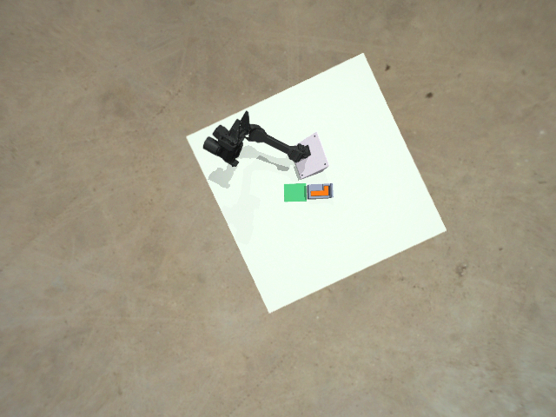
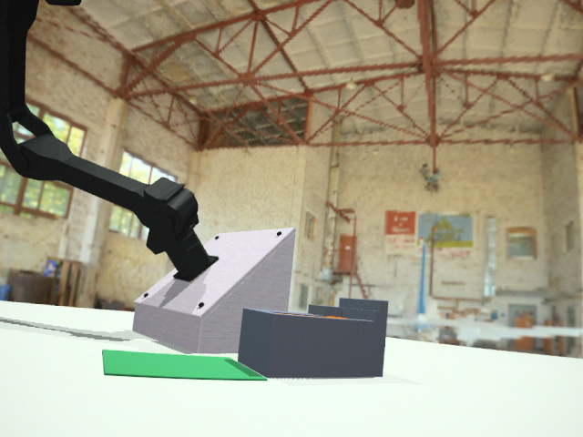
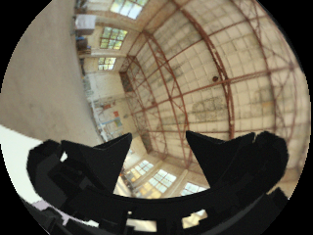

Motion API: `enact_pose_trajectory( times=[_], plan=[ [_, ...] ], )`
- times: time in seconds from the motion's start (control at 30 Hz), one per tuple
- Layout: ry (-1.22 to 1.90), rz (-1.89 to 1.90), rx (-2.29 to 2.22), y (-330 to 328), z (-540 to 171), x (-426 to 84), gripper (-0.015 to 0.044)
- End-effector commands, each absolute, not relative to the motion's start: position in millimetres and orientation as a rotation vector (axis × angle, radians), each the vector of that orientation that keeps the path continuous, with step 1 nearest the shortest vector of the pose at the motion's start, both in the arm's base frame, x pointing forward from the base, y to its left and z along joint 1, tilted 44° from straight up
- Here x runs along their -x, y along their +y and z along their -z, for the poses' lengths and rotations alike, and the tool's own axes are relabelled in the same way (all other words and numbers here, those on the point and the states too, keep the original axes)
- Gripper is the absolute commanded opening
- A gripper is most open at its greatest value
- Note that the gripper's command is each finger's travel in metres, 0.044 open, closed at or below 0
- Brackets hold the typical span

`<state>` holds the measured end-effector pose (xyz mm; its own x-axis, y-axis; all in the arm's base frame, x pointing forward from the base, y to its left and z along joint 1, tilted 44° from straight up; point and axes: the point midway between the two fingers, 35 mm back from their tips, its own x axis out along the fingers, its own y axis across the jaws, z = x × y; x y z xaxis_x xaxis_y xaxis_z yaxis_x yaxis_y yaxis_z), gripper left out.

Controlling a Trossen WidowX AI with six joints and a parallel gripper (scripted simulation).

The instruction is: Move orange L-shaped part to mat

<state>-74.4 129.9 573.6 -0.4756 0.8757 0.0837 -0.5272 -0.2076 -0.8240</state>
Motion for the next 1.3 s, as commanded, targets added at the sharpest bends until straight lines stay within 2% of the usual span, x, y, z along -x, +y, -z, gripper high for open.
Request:
enact_pose_trajectory(
  times=[0.0, 0.1, 0.23, 0.27, 0.53, 0.8, 1.07, 1.27],
  plan=[
    [-1.012, -1.836, 0.490, 132, -574, 71, 0.0374],
    [-0.912, -1.800, 0.400, 147, -578, 44, 0.0295],
    [-0.694, -1.700, 0.245, 179, -575, -22, 0.0190],
    [-0.645, -1.682, 0.222, 185, -570, -36, 0.0180],
    [-0.085, -1.459, -0.108, 242, -517, -163, 0.0180],
    [0.455, -1.145, -0.304, 281, -407, -259, 0.0180],
    [0.926, -0.712, -0.367, 289, -266, -312, 0.0180],
    [1.202, -0.269, -0.292, 262, -154, -322, 0.0180]
  ],
)
